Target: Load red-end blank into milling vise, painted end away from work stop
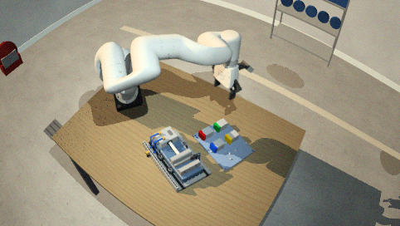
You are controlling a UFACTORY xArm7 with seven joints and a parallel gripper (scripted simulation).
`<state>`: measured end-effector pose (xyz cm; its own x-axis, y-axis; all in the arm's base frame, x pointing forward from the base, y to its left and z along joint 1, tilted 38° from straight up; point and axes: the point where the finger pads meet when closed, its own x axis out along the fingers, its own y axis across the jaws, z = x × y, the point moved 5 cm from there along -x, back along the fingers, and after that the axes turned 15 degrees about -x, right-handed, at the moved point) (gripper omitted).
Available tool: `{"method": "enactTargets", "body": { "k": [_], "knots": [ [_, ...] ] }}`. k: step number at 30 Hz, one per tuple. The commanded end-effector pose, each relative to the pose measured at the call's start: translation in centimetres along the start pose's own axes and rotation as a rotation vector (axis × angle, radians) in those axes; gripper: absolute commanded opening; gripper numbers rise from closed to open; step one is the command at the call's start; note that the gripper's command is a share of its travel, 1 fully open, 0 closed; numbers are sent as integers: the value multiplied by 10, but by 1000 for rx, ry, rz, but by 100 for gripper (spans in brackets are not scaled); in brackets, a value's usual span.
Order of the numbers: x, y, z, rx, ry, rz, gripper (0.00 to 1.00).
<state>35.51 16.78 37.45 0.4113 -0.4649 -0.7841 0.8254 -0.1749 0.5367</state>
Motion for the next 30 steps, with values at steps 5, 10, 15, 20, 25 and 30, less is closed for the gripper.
{"method": "enactTargets", "body": {
  "k": [5,10,15,20,25,30],
  "knots": [
    [0,0,-1,-1,1,1,100],
    [4,1,-4,-1,1,1,100],
    [6,1,-5,-1,1,1,100],
    [6,1,-5,-1,1,1,100],
    [8,1,-7,-1,1,1,100],
    [10,2,-8,-1,1,1,100]
  ]
}}
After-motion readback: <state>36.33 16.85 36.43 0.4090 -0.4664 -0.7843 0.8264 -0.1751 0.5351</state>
